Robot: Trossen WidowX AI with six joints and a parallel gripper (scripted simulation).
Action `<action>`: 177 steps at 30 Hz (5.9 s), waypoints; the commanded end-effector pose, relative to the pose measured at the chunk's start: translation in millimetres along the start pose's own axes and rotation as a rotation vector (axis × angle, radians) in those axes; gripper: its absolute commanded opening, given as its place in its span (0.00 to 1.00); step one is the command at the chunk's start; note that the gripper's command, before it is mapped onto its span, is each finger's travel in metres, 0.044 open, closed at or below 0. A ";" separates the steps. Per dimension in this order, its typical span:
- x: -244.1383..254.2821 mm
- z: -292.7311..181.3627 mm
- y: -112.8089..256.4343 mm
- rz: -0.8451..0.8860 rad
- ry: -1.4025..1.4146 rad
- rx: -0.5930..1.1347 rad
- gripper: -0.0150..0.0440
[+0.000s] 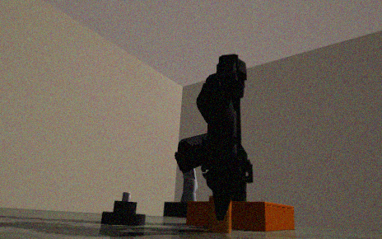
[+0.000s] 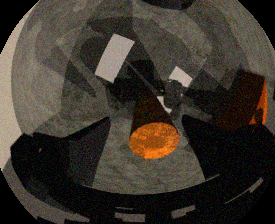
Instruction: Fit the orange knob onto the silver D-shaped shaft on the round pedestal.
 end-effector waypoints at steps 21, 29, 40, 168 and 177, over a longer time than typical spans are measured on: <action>-3.1 1.3 -11.2 -0.009 0.004 -0.006 0.52; 8.2 -3.0 18.1 0.019 0.056 -0.009 0.25; 7.8 -1.3 87.2 0.002 0.023 -0.006 0.25; 5.7 9.6 146.5 0.220 0.010 0.054 0.25; 11.7 8.0 130.6 0.067 0.010 0.015 0.25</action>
Point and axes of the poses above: the point midway between the two fingers, 35 mm back from their tips, its own y axis back along the fingers, its own x axis across the jaws, z = x × y, the point moved 1 cm from there along y, back along the fingers, and after that the axes turned 14 degrees about -y, right-handed, at the moved point
